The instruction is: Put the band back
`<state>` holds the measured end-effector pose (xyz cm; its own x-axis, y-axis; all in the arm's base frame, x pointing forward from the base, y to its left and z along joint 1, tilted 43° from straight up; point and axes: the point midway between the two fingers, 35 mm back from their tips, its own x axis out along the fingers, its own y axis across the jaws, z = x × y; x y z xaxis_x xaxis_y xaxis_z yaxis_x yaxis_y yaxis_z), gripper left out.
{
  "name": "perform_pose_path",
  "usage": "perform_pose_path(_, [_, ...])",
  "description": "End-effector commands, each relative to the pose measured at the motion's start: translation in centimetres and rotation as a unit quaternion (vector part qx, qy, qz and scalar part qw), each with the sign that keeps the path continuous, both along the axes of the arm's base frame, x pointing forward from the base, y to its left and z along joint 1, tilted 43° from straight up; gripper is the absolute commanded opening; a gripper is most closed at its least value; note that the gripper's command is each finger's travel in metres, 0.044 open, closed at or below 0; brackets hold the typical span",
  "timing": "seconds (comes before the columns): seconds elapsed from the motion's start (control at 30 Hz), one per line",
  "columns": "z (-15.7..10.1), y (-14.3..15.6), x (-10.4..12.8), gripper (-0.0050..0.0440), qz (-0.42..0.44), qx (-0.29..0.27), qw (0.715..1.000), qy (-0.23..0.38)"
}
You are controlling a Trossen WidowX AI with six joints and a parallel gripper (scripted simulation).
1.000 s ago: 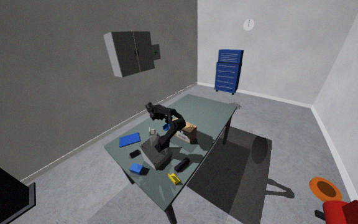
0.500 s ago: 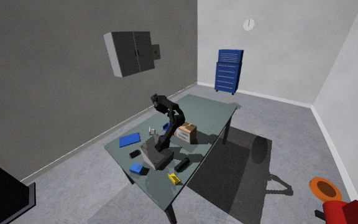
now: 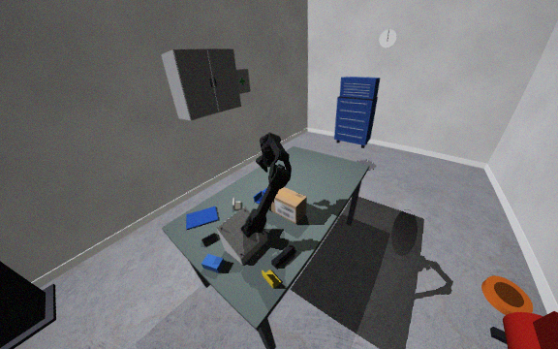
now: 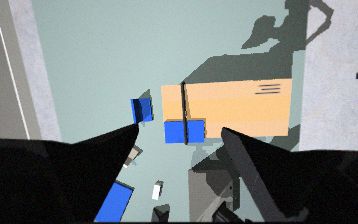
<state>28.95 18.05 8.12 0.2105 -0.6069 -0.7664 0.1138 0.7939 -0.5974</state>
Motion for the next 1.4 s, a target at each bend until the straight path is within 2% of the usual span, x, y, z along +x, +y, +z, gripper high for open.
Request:
perform_pose_path(0.0, [-0.1, -0.2, 1.4, 0.0440, -0.042, 0.003, 0.998, 0.045])
perform_pose_path(0.1, [0.0, -0.5, 2.1, 0.0440, -0.058, 0.011, 0.996, 0.060])
perform_pose_path(0.57, [-0.2, -0.6, 2.1, 0.0440, -0.058, 0.009, 0.996, 0.061])
perform_pose_path(0.73, [-4.6, -4.4, 2.4, 0.0440, -0.054, -0.022, 0.994, 0.095])
perform_pose_path(0.8, [-5.3, -5.1, 2.3, 0.0440, -0.053, -0.026, 0.993, 0.101])
perform_pose_path(1.37, [-5.3, -5.1, 2.3, 0.0440, -0.053, -0.026, 0.993, 0.101])
